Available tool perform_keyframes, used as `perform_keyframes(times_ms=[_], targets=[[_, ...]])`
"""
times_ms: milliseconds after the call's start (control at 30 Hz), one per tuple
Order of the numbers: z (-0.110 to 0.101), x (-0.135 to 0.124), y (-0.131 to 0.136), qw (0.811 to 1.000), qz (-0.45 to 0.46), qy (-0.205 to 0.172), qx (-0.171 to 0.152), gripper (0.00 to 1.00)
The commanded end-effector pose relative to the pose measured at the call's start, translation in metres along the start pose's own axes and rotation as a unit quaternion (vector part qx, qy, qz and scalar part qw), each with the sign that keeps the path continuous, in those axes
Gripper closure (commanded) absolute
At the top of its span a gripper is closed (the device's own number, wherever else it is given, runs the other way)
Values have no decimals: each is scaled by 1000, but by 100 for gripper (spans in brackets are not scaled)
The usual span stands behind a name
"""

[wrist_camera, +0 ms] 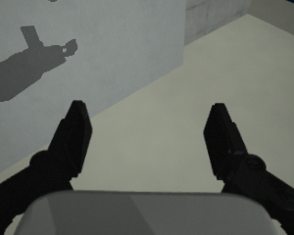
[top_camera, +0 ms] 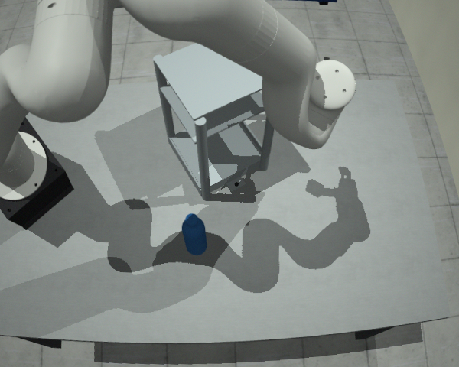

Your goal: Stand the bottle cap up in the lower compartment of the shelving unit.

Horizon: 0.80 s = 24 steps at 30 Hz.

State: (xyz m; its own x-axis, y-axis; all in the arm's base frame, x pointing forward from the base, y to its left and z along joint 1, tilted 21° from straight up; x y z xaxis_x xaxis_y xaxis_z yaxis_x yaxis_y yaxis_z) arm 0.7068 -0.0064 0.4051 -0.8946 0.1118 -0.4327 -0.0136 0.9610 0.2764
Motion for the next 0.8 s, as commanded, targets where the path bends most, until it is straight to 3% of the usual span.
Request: perform_keyframes(times_ms=[0, 400, 467, 767], targets=[[-24, 49, -23, 997, -55, 28, 47, 0], [-49, 113, -56, 983, -131, 76, 102, 0], [-56, 133, -66, 977, -155, 90, 119, 0], [-68, 169, -83, 963, -195, 115, 148, 0]])
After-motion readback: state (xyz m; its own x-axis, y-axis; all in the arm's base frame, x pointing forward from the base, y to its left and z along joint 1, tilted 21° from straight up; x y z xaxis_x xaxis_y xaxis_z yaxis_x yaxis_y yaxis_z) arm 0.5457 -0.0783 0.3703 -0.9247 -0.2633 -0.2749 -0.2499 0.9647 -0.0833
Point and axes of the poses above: the point where the finger pads meet when closed, its own z axis out along the fingers, its own y axis across the jaws, x = y × z, the point moved 10 cm from there along -z, back along the fingers, and after that the axes turned 10 degrees about -z, right-handed, at the moved point
